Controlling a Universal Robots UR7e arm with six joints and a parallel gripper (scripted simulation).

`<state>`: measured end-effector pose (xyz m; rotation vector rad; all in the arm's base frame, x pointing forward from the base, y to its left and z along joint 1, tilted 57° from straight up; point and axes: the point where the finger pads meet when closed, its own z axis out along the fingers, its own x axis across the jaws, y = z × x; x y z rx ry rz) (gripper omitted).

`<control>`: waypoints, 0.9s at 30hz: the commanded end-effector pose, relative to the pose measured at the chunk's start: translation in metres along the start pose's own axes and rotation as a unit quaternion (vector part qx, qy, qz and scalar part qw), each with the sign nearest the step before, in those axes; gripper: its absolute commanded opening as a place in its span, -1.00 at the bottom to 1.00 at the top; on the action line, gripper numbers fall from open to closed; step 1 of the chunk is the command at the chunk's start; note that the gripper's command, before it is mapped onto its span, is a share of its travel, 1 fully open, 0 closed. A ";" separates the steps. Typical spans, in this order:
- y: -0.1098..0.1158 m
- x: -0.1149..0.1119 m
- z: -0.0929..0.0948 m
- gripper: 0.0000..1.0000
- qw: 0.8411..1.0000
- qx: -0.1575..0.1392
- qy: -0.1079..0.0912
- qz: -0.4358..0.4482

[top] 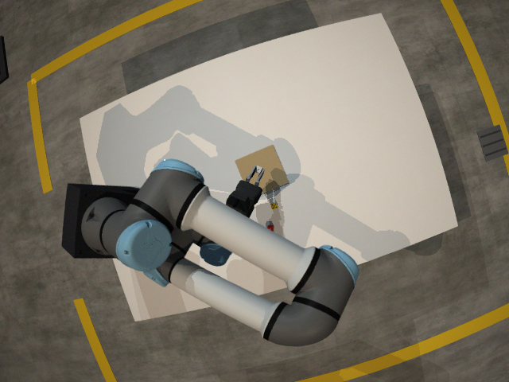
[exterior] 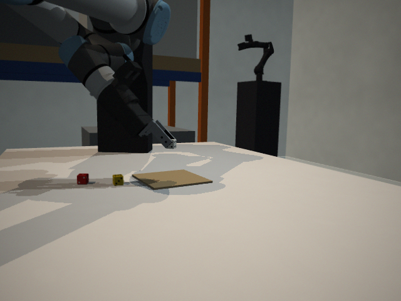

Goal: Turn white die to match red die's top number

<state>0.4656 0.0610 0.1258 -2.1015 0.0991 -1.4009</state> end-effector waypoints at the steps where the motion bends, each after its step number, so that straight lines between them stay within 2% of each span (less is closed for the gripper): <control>1: 0.001 0.000 0.002 -0.19 1.000 0.000 0.000 0.000; 27: 0.025 0.000 0.026 -0.19 1.000 0.000 0.000 0.000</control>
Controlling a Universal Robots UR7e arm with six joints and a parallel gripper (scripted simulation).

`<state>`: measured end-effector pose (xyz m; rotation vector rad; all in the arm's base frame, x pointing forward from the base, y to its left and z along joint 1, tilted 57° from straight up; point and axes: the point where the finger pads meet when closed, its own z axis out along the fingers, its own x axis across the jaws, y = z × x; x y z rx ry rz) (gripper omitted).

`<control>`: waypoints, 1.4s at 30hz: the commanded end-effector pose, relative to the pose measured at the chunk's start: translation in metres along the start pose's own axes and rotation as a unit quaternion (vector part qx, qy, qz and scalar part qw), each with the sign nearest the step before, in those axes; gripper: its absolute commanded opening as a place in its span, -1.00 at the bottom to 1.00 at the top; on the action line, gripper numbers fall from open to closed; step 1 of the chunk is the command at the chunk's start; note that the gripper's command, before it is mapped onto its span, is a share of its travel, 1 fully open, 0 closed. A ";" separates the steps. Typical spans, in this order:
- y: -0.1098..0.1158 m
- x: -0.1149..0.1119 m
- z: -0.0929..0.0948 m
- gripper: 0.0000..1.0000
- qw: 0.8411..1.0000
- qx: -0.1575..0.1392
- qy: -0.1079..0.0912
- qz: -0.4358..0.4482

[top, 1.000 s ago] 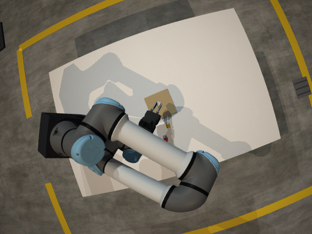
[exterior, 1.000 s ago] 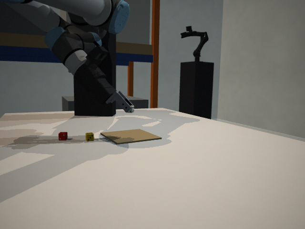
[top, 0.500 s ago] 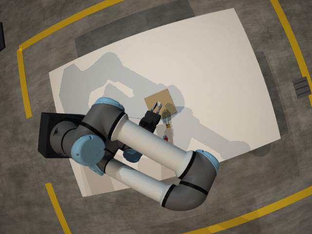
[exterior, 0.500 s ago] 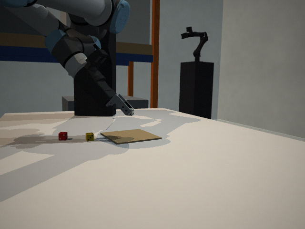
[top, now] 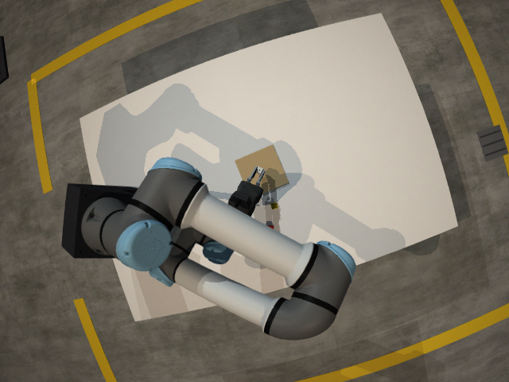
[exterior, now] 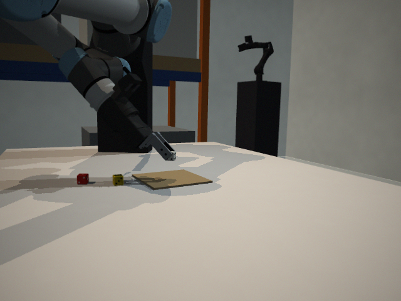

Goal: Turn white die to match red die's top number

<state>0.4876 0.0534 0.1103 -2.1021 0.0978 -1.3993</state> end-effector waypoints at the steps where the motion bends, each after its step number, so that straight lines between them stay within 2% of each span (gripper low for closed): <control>1: 0.007 0.000 0.007 -0.19 1.000 0.000 0.001 0.000; 20: 0.022 0.000 0.023 -0.19 1.000 0.000 0.001 0.000; 42: 0.024 0.000 0.024 -0.19 1.000 0.000 0.001 0.000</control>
